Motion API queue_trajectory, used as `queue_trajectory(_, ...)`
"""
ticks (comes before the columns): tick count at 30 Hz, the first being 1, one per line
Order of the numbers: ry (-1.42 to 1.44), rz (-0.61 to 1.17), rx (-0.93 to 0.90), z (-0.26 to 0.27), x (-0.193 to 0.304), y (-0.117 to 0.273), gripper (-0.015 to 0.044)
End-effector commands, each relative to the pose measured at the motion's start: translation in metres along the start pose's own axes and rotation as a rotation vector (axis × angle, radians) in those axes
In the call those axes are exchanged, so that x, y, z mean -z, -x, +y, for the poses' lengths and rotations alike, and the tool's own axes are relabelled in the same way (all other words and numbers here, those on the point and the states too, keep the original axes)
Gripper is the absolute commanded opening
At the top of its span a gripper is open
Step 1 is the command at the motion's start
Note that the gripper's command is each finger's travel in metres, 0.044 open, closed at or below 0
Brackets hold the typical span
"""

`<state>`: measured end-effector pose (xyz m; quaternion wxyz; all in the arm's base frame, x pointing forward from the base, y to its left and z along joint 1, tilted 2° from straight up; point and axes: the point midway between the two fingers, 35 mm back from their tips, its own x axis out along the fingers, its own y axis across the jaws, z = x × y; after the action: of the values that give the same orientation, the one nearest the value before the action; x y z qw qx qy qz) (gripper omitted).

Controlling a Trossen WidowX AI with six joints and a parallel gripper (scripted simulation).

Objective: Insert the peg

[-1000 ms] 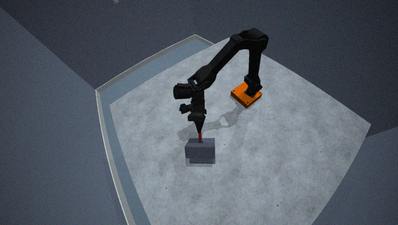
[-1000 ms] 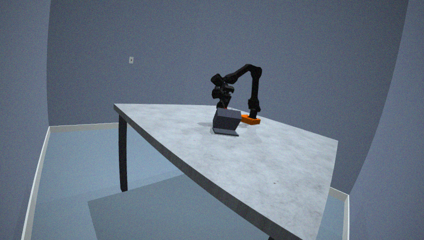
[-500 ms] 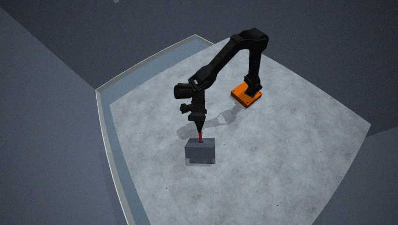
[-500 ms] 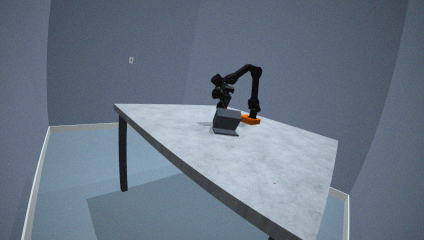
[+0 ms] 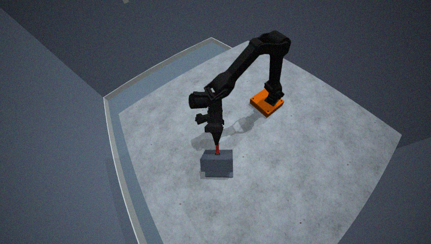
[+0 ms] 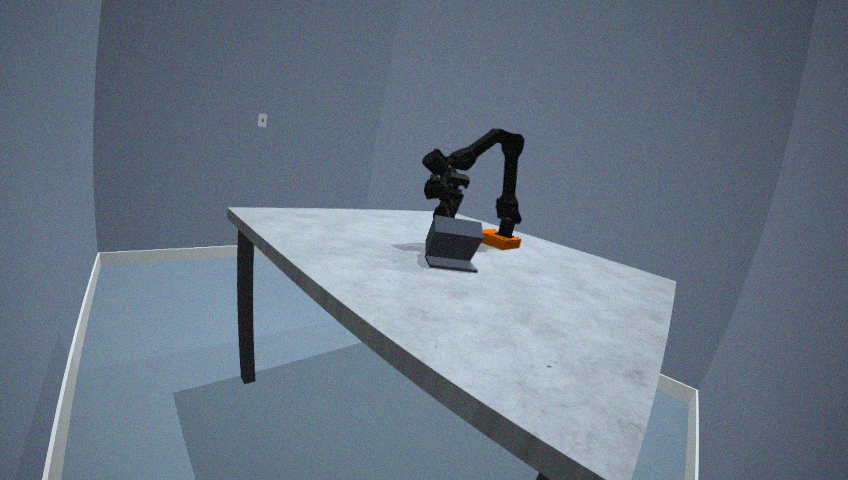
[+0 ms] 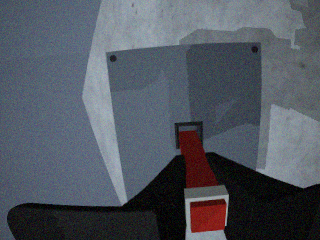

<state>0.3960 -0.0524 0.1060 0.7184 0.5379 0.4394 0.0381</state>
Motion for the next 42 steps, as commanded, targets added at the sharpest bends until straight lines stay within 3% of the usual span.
queue_trajectory(1, -0.008, 0.0, 0.004, -0.002, 0.0, -0.002, 0.0)
queue_trajectory(42, -0.008, 0.0, 0.003, -0.001, 0.0, -0.023, 0.0)
